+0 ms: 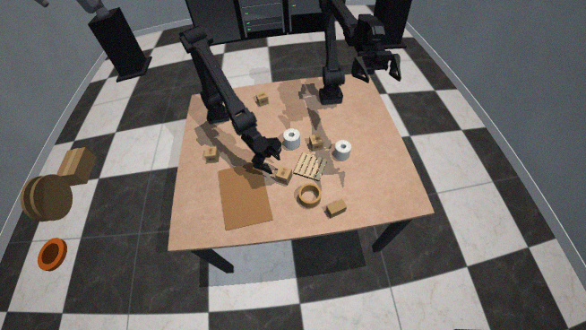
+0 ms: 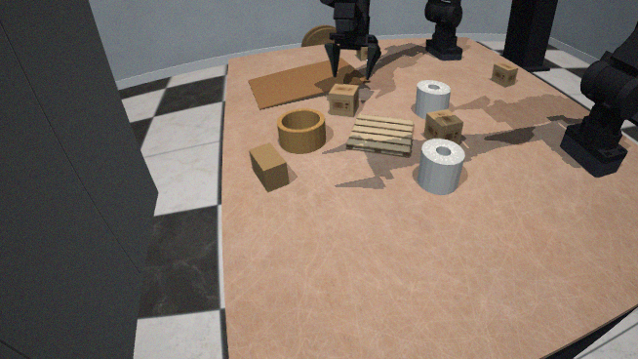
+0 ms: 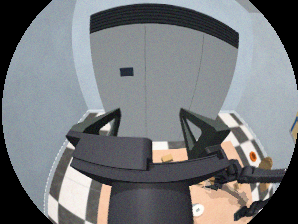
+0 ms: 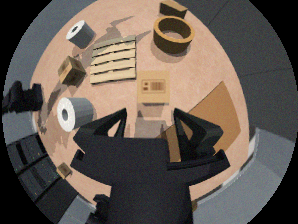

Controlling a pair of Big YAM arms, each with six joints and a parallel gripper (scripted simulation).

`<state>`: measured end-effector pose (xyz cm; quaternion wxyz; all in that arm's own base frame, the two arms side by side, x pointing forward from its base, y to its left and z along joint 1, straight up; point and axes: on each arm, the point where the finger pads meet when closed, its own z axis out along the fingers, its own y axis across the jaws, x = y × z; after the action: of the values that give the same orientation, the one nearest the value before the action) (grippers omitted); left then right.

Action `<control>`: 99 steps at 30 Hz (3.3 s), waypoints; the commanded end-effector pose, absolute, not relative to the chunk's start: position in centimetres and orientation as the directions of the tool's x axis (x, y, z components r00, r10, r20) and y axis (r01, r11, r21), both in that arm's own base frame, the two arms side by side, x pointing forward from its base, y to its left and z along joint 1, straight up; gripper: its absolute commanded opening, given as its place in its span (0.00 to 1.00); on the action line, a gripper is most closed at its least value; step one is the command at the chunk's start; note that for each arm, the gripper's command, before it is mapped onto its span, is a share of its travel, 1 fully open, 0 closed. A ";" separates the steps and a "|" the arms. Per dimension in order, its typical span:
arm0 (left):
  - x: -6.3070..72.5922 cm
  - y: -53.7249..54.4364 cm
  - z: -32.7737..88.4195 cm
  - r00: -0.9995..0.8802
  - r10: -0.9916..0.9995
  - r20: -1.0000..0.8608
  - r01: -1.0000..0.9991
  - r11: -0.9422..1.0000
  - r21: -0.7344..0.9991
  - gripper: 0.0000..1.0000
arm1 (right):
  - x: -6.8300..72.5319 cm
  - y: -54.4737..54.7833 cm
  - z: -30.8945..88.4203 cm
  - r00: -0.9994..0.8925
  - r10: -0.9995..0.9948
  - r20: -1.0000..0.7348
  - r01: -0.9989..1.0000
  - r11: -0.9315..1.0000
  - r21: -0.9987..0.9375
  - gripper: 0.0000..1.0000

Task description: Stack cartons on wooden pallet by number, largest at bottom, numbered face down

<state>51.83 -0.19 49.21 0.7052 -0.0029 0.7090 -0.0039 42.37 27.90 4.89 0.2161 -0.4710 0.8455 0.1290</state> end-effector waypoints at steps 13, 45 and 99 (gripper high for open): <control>51.8 0.0 49.8 0.011 0.000 -1.000 0.000 1.000 0.000 1.00 | 45.0 30.3 5.7 -0.424 -0.741 -0.521 -0.863 0.504 -0.015 0.79; 51.8 0.0 49.8 0.011 0.000 -1.000 0.000 1.000 0.000 1.00 | 46.2 32.3 2.2 -0.433 -0.735 -0.521 -0.859 0.513 -0.010 0.79; 51.8 0.0 49.8 0.011 0.000 -1.000 0.000 1.000 0.000 1.00 | 45.7 31.8 4.6 -0.435 -0.727 -0.531 -0.854 0.521 -0.014 0.50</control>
<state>51.83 -0.19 49.21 0.7052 -0.0029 0.7090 -0.0039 44.07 30.78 -0.62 0.2067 -0.4781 0.8441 0.1270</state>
